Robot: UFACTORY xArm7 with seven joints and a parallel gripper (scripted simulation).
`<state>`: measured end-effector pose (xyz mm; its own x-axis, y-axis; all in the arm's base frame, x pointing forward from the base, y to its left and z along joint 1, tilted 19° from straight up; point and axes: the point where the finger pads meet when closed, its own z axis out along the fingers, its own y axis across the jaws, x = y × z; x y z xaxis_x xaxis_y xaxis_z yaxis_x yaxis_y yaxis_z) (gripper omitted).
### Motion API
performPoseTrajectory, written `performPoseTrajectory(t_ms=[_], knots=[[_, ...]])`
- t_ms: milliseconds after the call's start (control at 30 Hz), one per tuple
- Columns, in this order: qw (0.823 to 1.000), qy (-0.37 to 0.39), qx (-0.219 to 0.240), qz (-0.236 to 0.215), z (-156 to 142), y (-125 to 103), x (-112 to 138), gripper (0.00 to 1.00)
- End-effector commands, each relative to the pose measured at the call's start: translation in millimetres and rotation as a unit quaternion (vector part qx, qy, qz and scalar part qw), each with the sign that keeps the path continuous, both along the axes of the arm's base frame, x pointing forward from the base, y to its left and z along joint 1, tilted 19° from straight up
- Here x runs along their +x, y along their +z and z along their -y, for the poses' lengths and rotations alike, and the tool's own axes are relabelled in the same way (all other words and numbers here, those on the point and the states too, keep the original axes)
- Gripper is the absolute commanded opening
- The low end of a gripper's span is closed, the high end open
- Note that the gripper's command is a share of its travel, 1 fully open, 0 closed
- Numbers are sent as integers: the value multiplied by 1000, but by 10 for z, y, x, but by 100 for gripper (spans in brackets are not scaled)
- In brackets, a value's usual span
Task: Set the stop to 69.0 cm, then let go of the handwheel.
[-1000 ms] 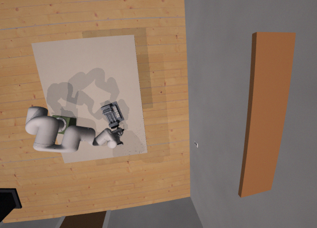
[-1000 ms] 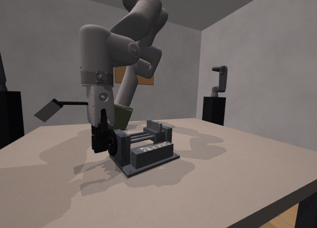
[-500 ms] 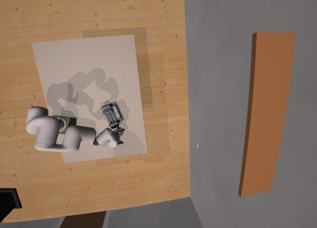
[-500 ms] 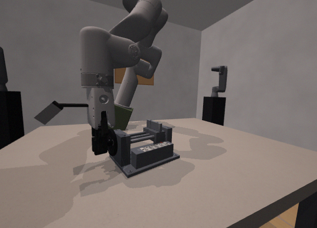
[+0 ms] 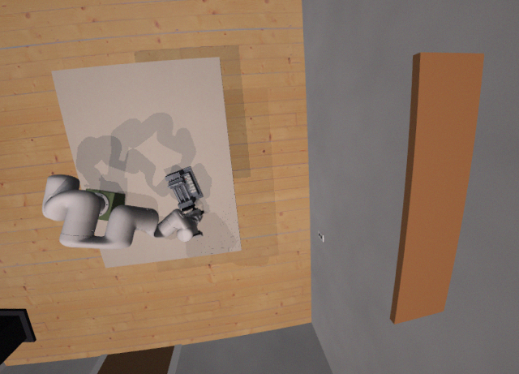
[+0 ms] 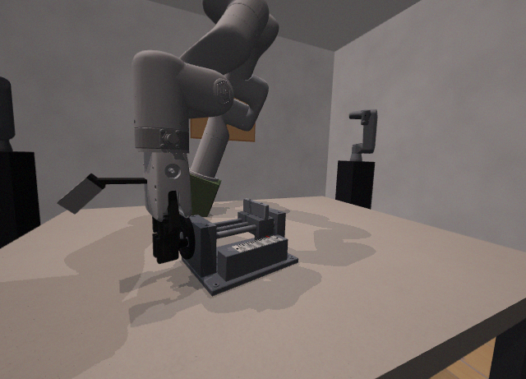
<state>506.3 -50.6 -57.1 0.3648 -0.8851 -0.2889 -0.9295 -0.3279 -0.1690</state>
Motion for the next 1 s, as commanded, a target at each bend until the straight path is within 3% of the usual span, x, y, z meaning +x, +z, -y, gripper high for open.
performPoseTrajectory(t_ms=[0, 967], knots=[[1000, -1, -1, 1, 3, -31, 4, 6], [1000, -1, -1, 1, -8, -273, -163, 6]])
